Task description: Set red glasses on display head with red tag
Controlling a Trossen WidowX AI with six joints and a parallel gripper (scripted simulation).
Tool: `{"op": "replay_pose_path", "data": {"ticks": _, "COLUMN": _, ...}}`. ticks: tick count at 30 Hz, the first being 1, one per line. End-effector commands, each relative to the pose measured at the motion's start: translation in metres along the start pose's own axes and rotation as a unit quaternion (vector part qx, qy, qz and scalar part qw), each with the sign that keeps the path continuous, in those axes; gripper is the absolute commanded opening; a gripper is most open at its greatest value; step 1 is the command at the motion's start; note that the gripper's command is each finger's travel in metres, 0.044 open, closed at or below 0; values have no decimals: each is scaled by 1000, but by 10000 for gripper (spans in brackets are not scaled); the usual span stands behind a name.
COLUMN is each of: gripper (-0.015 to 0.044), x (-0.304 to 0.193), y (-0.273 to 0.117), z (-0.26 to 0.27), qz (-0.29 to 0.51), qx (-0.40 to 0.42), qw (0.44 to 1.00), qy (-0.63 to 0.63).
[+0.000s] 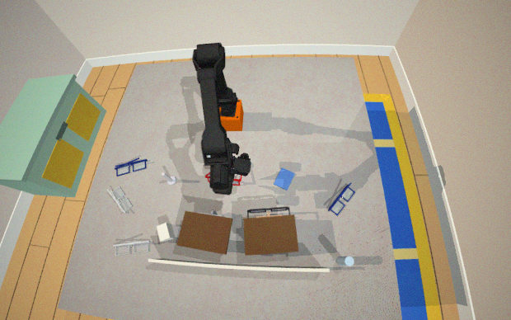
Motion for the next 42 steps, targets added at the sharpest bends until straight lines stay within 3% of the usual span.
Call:
{"op": "replay_pose_path", "data": {"ticks": 1, "gripper": 120, "x": 0, "y": 1, "z": 0, "qz": 3, "qx": 0, "qw": 1000, "qy": -2}}
{"op": "replay_pose_path", "data": {"ticks": 42, "gripper": 120, "x": 0, "y": 60, "z": -5, "qz": 3, "qx": 0, "qw": 1000, "qy": -2}}
Point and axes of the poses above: the point midway between the two fingers, 35 mm back from their tips, its own y axis out along the fingers, its own z axis across the jaws, x = y × z, the point moved 7 cm from there along -y, back along the fingers, and after that the axes turned 9 degrees about y, right-handed, at the moved point
